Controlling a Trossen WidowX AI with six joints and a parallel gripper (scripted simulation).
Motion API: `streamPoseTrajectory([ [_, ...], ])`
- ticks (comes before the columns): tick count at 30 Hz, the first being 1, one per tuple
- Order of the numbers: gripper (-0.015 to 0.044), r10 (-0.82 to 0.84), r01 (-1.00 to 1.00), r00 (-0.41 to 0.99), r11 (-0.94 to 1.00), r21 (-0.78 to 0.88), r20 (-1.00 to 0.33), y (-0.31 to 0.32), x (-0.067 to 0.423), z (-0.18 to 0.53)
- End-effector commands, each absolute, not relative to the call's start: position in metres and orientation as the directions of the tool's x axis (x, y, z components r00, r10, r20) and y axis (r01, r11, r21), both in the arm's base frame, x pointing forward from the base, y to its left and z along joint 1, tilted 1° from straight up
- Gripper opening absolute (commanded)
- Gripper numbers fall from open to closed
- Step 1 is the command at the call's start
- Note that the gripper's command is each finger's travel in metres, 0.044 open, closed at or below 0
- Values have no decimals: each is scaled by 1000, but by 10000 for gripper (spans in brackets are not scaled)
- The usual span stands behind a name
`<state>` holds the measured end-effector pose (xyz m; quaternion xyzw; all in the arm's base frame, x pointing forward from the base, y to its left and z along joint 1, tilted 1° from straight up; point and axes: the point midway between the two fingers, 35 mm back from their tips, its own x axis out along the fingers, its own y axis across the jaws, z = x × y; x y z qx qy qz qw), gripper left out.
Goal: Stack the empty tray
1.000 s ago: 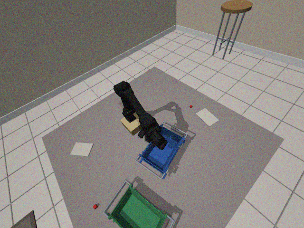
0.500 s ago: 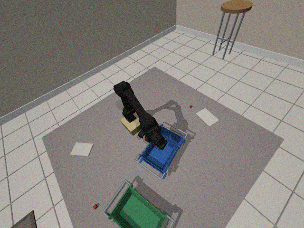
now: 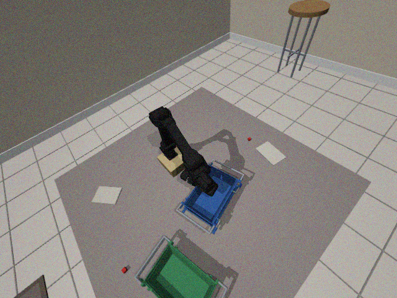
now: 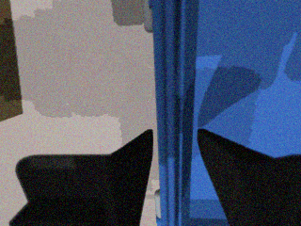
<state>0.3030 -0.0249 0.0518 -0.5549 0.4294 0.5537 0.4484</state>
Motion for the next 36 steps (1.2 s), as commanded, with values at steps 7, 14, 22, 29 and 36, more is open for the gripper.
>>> streamPoseTrajectory([
  [7,323,17,-972,17,-232,-20,-1000,-25,303,51],
  [14,425,17,-972,17,-232,-20,-1000,-25,303,51],
  [22,440,20,-973,18,-229,-22,-1000,-25,303,53],
  [29,440,19,-973,18,-230,-22,-1000,-26,307,82],
  [36,440,18,-973,18,-231,-21,-1000,-27,307,123],
])
